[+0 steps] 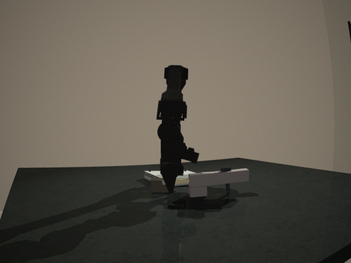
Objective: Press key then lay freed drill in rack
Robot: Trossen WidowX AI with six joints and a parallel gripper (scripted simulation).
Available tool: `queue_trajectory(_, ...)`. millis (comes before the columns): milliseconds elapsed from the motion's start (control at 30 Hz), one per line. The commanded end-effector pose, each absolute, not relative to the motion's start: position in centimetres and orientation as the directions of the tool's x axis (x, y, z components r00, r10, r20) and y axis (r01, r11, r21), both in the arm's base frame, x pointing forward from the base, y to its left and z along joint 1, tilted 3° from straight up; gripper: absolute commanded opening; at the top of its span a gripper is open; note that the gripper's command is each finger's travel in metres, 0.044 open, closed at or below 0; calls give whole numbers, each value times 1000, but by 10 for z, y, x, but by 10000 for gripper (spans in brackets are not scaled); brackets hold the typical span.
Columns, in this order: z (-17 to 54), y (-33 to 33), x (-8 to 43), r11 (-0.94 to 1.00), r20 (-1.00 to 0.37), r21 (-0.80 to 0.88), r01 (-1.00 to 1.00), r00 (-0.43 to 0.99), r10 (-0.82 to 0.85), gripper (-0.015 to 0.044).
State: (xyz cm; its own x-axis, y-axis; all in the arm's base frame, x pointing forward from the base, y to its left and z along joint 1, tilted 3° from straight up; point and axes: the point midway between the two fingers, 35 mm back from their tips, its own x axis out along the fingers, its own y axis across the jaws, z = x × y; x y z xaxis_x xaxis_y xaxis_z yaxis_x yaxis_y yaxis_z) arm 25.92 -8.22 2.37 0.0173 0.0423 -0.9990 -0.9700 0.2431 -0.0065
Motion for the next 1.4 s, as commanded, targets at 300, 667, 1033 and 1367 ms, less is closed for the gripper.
queue_trajectory(300,22,-99,255,242,-999,-10,-970,20,42,0)
queue_trajectory(667,20,-117,251,242,-999,-10,-970,20,41,0)
queue_trajectory(1033,19,-132,248,242,-999,-10,-970,20,39,0)
queue_trajectory(1367,18,-146,245,242,-999,-10,-970,19,38,0)
